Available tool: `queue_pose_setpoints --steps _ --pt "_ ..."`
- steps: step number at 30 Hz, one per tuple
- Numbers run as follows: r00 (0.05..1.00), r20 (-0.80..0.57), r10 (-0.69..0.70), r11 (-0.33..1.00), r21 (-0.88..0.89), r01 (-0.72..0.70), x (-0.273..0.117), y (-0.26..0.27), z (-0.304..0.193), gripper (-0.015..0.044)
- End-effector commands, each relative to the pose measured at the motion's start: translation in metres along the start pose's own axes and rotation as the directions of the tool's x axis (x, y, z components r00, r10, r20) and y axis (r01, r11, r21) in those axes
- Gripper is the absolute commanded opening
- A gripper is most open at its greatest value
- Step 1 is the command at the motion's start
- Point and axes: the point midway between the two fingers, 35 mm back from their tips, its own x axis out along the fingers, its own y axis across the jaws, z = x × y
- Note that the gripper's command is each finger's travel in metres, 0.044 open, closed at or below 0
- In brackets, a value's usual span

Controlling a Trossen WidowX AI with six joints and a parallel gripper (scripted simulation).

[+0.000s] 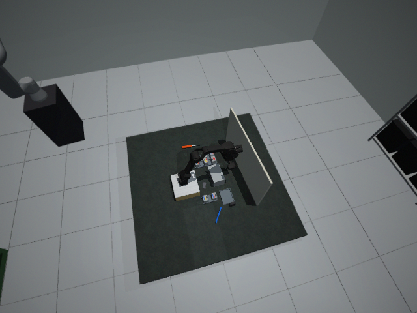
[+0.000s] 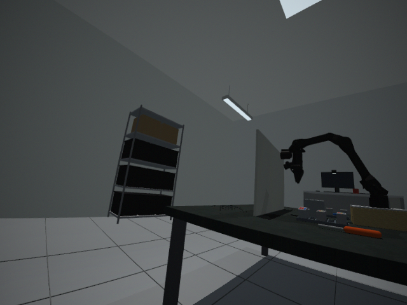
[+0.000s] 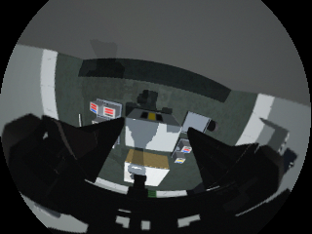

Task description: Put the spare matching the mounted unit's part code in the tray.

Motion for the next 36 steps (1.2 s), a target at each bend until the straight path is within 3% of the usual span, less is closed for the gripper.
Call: queue_pose_setpoints --steps 1,8,25,31,36 --pt "1.0 -0.03 -0.002 1.0 0.022 0.003 -0.002 -0.005 -0.005 0.044" --pt "1.0 -0.03 -0.003 1.0 0.022 0.003 0.056 -0.005 -0.006 0.044" --pt "1.0 -0.029 -0.003 1.0 0.007 0.003 0.058 -0.002 -0.007 0.044" --pt "1.0 -0.013 0.0 0.878 -0.479 -0.006 0.054 0.087 -0.026 0.044" --pt "1.0 -0.02 0.01 0.531 -0.847 -0.022 0.055 0.162 -0.064 0.044"
